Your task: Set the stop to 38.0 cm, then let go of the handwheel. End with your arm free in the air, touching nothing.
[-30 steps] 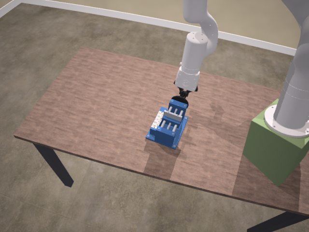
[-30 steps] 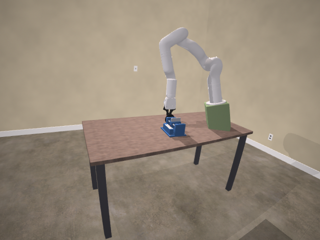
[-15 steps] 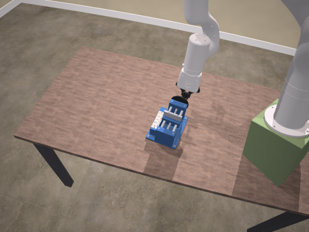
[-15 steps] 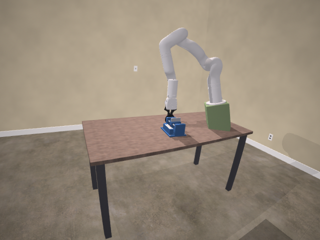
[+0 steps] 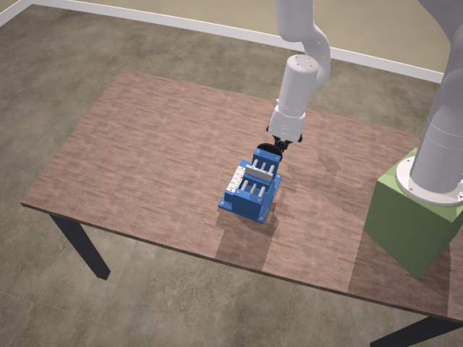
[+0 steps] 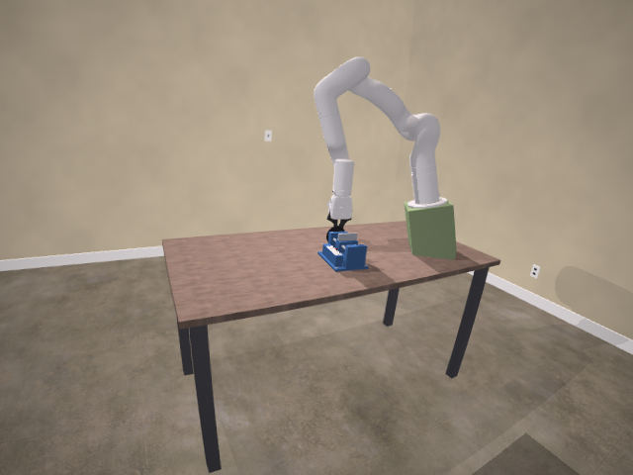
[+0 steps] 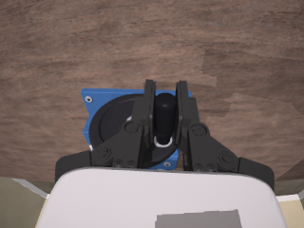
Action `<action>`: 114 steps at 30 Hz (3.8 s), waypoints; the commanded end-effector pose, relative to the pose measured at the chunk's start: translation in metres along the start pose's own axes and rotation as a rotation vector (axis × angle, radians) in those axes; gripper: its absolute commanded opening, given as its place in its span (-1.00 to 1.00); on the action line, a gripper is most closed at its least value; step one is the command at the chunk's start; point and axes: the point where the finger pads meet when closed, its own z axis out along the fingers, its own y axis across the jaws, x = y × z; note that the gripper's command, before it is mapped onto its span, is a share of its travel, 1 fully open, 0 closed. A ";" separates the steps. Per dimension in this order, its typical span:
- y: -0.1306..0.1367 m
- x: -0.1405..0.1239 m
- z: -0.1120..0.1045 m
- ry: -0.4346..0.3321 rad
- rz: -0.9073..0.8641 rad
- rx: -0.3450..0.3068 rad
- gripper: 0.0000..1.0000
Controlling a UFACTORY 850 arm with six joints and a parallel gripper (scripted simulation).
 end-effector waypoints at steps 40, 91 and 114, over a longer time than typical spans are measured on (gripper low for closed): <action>-0.013 0.000 0.048 0.000 0.000 0.001 -0.88; -0.056 0.000 0.004 0.000 0.000 0.001 -0.88; -0.022 0.000 -0.014 0.000 0.000 0.001 -0.88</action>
